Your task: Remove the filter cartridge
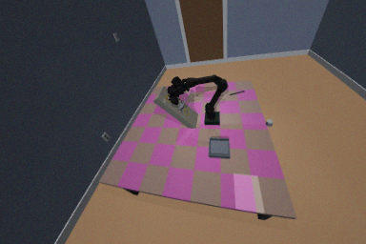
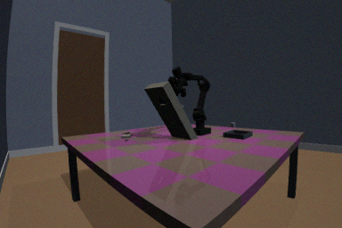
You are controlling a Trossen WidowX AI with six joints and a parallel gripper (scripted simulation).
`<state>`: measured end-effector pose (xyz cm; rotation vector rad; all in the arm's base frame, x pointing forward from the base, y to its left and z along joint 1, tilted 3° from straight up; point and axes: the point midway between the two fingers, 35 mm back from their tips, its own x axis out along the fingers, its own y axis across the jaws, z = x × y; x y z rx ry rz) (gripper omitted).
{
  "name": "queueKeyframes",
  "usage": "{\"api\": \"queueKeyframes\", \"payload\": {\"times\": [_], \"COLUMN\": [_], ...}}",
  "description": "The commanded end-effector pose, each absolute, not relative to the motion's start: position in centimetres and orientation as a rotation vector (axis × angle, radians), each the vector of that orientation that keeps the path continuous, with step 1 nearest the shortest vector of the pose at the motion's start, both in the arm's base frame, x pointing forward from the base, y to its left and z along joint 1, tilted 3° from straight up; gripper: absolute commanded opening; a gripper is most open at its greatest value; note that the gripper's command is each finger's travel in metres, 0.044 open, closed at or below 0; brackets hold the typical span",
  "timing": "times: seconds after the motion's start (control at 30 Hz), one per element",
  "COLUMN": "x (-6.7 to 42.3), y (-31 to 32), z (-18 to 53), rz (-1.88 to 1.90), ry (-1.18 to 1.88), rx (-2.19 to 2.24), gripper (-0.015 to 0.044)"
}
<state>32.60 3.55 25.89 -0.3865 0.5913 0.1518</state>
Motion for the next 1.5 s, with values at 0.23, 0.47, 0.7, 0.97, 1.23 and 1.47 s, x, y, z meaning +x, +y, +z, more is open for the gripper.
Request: {"api": "queueKeyframes", "payload": {"times": [0.23,0.47,0.7,0.97,1.23,1.47], "x": [33.16,33.18,33.25,33.28,33.28,33.28], "y": [3.58,3.58,3.58,3.58,3.58,3.58], "z": [25.60,25.58,25.54,25.51,25.51,25.51], "rz": [0.262,0.335,0.346,0.334,0.334,0.334], "ry": [0.564,0.537,0.532,0.537,0.537,0.537], "rx": [-0.752,-0.988,-1.024,-0.987,-0.987,-0.987], "gripper": [0.0000,0.0000,0.0000,0.0000,0.0000,0.0000]}}
